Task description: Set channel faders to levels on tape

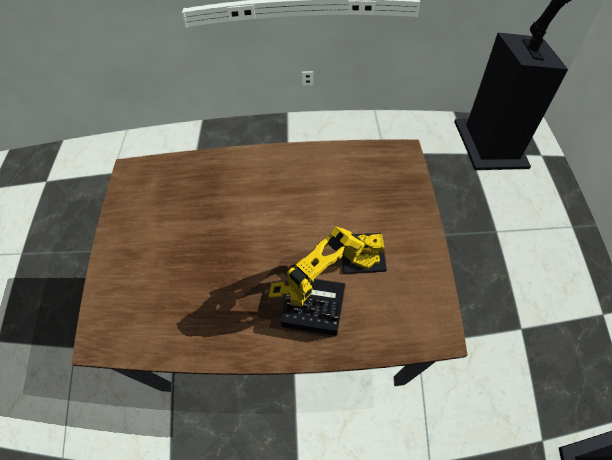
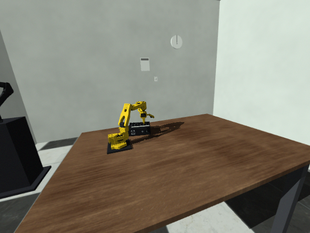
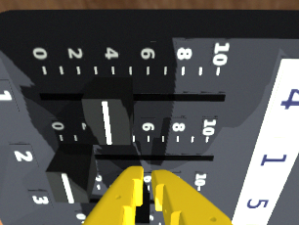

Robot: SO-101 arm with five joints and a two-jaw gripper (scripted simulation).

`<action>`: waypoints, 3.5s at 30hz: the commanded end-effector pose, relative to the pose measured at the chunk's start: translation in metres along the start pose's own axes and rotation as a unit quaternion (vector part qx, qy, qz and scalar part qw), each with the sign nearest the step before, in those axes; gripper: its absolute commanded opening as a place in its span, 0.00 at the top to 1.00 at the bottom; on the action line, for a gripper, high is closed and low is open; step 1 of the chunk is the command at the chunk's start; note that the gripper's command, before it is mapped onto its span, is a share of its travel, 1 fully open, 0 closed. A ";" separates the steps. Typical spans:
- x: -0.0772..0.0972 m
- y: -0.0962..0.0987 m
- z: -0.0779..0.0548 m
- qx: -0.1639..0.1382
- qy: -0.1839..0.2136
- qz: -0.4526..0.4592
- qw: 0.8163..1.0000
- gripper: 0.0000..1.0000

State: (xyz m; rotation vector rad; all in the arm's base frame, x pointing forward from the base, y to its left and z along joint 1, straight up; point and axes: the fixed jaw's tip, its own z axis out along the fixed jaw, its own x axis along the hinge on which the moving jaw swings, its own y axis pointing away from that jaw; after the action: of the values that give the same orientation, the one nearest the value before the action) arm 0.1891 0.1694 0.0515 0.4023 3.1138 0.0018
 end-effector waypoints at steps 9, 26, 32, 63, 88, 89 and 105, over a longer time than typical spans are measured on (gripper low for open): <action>0.000 -0.002 0.001 0.000 0.001 -0.002 1.000 1.00; -0.005 -0.001 -0.001 0.000 0.000 -0.002 1.000 1.00; -0.005 -0.001 -0.001 0.000 0.000 -0.002 1.000 1.00; -0.005 -0.001 -0.014 -0.018 -0.012 -0.002 1.000 1.00; -0.005 -0.005 -0.019 -0.022 -0.015 -0.002 1.000 1.00; -0.005 -0.005 -0.019 -0.022 -0.015 -0.002 1.000 1.00; 0.025 -0.017 -0.034 -0.020 -0.012 -0.002 1.000 1.00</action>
State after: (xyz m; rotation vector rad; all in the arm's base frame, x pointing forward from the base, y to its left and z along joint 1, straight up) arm 0.1775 0.1627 0.0777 0.3981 3.0784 0.0633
